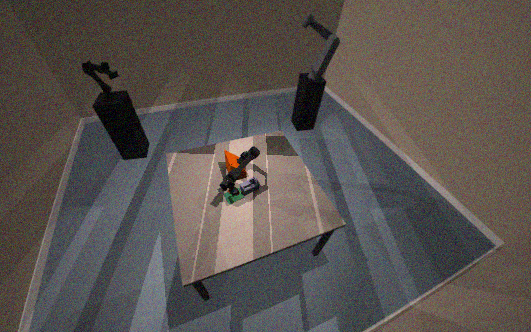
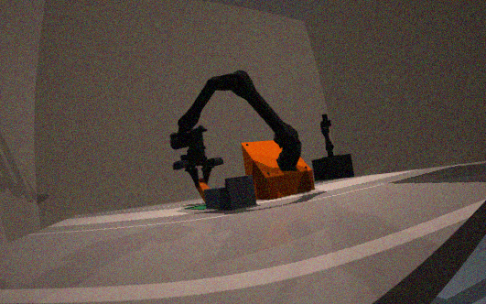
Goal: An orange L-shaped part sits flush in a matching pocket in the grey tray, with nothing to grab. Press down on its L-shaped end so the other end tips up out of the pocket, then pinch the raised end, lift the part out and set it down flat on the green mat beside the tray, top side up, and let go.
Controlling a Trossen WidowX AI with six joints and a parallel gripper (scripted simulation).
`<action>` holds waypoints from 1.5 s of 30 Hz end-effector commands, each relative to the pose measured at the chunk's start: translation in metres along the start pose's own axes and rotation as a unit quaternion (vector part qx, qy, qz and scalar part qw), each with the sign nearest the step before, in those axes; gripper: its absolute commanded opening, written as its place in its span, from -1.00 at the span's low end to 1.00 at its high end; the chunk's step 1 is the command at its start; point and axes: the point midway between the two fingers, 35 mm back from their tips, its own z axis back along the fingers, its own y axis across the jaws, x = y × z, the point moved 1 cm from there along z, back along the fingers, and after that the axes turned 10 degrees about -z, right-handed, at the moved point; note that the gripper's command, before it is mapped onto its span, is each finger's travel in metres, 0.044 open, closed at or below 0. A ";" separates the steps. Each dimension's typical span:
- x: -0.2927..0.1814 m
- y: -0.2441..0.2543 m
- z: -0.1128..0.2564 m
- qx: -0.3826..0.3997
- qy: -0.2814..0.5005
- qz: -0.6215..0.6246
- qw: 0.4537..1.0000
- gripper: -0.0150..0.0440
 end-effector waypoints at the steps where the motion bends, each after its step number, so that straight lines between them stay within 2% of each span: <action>1: 0.000 0.000 -0.001 0.001 0.001 -0.002 1.000 -0.49; 9: 0.000 0.000 0.000 0.000 0.000 0.000 1.000 -0.49; 19: 0.000 0.000 0.002 0.000 0.000 0.000 1.000 0.40; 24: 0.002 0.003 0.046 0.001 -0.001 -0.001 1.000 0.84; 26: 0.002 0.001 0.075 0.001 -0.001 -0.002 1.000 0.86; 28: 0.001 0.000 0.087 0.001 0.000 -0.002 1.000 0.86; 45: 0.003 0.001 0.083 0.009 -0.003 -0.005 1.000 0.86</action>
